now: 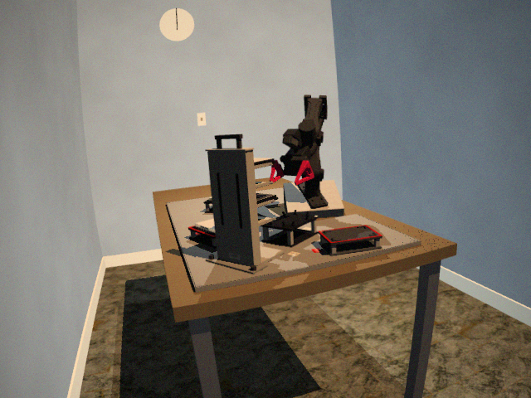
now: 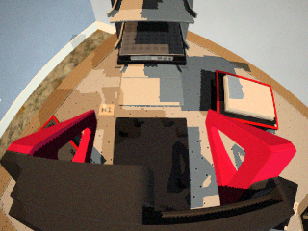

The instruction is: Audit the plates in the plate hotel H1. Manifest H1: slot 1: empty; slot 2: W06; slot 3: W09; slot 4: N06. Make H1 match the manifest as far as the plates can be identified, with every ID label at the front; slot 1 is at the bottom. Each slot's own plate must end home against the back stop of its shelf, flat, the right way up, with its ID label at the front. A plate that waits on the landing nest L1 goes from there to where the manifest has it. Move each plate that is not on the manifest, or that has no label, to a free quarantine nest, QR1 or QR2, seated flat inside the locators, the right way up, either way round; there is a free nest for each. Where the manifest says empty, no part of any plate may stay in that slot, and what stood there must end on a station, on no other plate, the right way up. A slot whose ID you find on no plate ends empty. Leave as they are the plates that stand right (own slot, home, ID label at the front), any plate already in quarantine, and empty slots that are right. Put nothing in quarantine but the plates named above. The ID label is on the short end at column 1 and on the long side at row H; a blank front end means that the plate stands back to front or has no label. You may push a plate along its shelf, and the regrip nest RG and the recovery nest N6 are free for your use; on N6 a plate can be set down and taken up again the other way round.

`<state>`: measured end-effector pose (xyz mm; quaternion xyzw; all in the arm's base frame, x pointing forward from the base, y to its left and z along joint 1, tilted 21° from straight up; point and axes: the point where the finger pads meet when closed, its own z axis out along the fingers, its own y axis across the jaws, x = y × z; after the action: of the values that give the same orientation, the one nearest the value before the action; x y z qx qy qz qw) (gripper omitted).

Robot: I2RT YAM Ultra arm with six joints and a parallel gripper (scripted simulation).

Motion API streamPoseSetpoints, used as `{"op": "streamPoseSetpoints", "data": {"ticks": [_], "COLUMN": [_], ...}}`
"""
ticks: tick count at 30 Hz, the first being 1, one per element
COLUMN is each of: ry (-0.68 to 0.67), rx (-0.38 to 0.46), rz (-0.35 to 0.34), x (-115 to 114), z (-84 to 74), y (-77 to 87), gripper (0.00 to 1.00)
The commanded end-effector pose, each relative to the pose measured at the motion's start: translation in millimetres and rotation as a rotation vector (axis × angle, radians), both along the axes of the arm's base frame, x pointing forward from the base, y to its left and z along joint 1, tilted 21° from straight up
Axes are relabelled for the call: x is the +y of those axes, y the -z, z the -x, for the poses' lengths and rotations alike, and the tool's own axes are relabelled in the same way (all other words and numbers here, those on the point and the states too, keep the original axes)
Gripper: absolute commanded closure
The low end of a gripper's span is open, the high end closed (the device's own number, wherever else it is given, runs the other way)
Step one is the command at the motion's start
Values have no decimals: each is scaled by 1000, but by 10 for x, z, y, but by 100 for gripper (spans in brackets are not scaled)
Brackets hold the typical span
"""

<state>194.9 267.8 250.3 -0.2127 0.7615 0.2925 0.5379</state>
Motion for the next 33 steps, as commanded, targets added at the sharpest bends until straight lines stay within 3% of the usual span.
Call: {"op": "streamPoseSetpoints", "data": {"ticks": [1,4,5,7,19,21,22,33], "ry": [6,8,13,7,6,6,25,12], "rx": [-5,-5,-25,-1,-1,-1,-26,-25], "rz": [-14,-15,-55,-6,-6,-6,-53,-38], "x": [23,23,40,50,115,115,112,263], "z": [3,-2,-28,-9,-15,-15,-95,-225], "y": [30,41,-153,120,308,308,69,133], "gripper": [0,0,0,0,0,0,0,0]}}
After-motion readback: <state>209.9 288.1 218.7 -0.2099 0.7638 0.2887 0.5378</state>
